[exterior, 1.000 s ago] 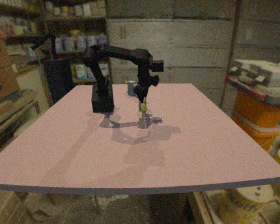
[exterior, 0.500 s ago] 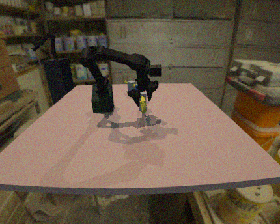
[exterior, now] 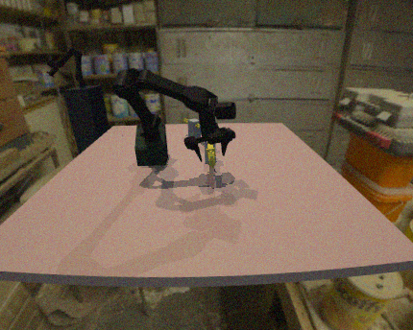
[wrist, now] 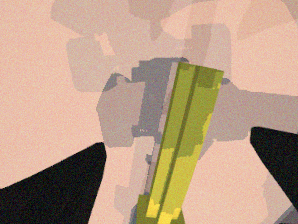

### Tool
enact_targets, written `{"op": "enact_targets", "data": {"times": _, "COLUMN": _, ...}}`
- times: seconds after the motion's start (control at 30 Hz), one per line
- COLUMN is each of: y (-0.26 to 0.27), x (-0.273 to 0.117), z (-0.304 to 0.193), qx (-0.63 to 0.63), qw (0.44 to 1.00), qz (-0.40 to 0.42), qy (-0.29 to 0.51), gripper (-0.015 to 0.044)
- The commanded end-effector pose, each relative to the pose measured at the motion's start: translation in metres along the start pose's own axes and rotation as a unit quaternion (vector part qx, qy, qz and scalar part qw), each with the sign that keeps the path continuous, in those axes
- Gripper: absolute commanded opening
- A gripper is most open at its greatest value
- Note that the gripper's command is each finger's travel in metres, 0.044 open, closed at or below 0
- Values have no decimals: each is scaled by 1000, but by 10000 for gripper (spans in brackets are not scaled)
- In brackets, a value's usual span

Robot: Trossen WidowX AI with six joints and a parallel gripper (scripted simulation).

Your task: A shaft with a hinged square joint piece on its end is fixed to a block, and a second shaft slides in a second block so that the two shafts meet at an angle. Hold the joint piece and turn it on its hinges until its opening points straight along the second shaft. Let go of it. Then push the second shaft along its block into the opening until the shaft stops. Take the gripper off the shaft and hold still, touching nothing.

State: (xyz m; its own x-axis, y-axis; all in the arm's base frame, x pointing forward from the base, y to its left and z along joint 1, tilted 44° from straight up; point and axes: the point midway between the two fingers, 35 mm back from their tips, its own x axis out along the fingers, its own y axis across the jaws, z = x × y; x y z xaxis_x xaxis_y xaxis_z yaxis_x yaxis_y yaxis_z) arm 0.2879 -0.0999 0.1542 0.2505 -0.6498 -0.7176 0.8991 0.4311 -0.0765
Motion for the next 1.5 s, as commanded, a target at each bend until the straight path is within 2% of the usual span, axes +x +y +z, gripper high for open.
{"op": "enact_targets", "data": {"times": 0.0, "y": -3, "x": 5, "z": 0, "qx": 81, "qw": 997, "qz": 12, "qy": -4, "gripper": 440}}
{"op": "enact_targets", "data": {"times": 0.17, "y": -5, "x": 10, "z": 0, "qx": 139, "qw": 990, "qz": 18, "qy": -7, "gripper": 440}}
{"op": "enact_targets", "data": {"times": 0.47, "y": -5, "x": 11, "z": 0, "qx": 139, "qw": 990, "qz": 18, "qy": -7, "gripper": 440}}
{"op": "enact_targets", "data": {"times": 1.1, "y": -3, "x": 39, "z": 0, "qx": 139, "qw": 990, "qz": 18, "qy": -8, "gripper": 440}}
{"op": "enact_targets", "data": {"times": 1.47, "y": -3, "x": 39, "z": 0, "qx": 139, "qw": 990, "qz": 18, "qy": -8, "gripper": 151}}
